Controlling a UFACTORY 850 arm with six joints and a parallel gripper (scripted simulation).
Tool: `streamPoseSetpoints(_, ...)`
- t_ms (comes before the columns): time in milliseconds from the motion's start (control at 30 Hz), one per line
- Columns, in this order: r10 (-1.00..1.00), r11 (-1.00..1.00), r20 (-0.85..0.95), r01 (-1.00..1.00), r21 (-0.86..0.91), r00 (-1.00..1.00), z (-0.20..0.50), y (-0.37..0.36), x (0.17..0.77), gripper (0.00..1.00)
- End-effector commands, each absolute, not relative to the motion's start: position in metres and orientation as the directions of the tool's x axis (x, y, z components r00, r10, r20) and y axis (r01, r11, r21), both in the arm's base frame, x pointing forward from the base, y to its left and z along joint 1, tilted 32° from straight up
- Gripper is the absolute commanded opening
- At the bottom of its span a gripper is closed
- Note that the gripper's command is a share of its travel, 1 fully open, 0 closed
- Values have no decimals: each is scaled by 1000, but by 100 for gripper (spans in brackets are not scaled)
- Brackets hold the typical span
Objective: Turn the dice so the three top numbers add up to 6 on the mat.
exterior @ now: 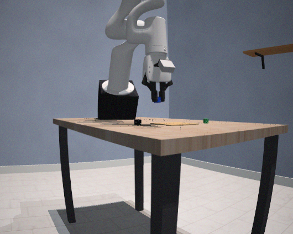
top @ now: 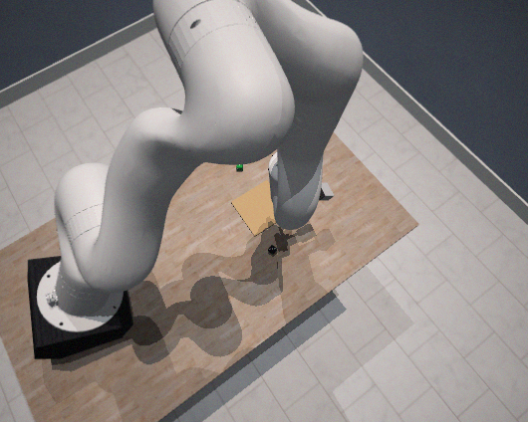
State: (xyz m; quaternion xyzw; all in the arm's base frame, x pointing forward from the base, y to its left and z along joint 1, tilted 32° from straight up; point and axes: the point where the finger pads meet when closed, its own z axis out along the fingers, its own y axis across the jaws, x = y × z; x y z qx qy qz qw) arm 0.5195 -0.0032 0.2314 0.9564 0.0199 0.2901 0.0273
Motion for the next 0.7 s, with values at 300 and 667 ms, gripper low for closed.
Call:
streamPoseSetpoints(300, 370, -927, 472, 282, 247, 800, 238, -75, 512, 15)
streamPoseSetpoints(667, 376, -925, 516, 281, 256, 769, 238, -77, 512, 15)
